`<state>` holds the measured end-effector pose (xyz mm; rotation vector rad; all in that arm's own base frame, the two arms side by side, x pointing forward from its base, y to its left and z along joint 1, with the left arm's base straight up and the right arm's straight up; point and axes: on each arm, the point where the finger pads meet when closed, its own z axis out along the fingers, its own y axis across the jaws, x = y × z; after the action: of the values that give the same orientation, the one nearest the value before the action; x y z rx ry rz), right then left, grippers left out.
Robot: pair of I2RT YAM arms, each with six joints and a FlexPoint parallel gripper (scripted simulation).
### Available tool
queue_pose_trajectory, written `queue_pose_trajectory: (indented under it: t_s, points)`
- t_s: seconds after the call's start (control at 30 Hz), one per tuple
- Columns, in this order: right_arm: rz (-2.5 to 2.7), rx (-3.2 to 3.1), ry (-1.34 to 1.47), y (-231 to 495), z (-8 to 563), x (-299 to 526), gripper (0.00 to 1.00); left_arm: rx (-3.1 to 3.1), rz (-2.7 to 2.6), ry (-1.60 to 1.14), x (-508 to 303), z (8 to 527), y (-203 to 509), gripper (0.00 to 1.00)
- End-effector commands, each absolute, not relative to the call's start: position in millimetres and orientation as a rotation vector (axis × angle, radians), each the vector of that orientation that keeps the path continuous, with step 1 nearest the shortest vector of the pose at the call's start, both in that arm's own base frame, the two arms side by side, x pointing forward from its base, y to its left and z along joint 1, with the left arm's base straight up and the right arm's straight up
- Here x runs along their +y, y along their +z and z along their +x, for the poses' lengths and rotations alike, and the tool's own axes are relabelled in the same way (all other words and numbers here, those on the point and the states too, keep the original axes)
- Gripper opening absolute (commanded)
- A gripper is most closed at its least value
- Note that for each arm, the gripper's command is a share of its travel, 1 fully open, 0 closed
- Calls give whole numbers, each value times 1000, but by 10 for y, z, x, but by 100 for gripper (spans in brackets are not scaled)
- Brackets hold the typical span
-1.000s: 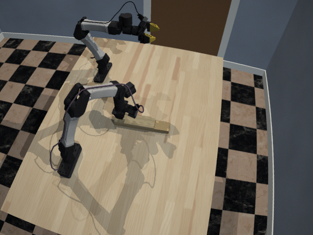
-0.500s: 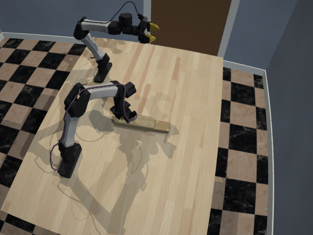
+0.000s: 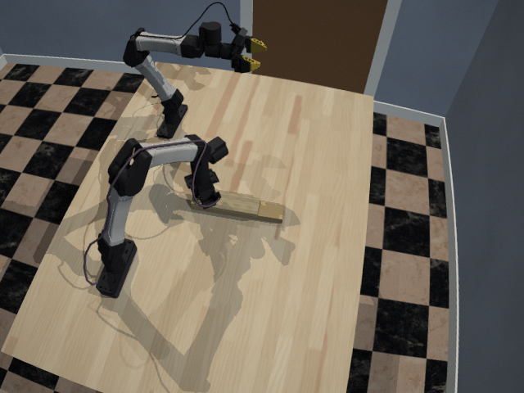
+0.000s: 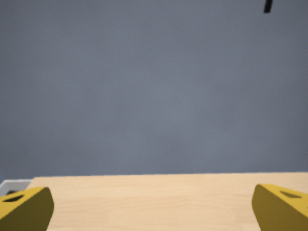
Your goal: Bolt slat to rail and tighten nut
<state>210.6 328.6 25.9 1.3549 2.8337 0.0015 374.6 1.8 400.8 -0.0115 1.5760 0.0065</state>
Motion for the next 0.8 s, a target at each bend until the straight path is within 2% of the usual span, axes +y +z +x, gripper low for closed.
queue_pose_trajectory:
  t_s: [0.0, 0.77]
  points:
    - [1410, 2815, -25, 231, 2111, 3299, 14, 1556, -8, 6, 10, 3728, 4083, 100]
    - [1394, 2814, 11, 288, 2119, 3306, 14, 1556, -8, 6, 10, 3728, 4083, 100]
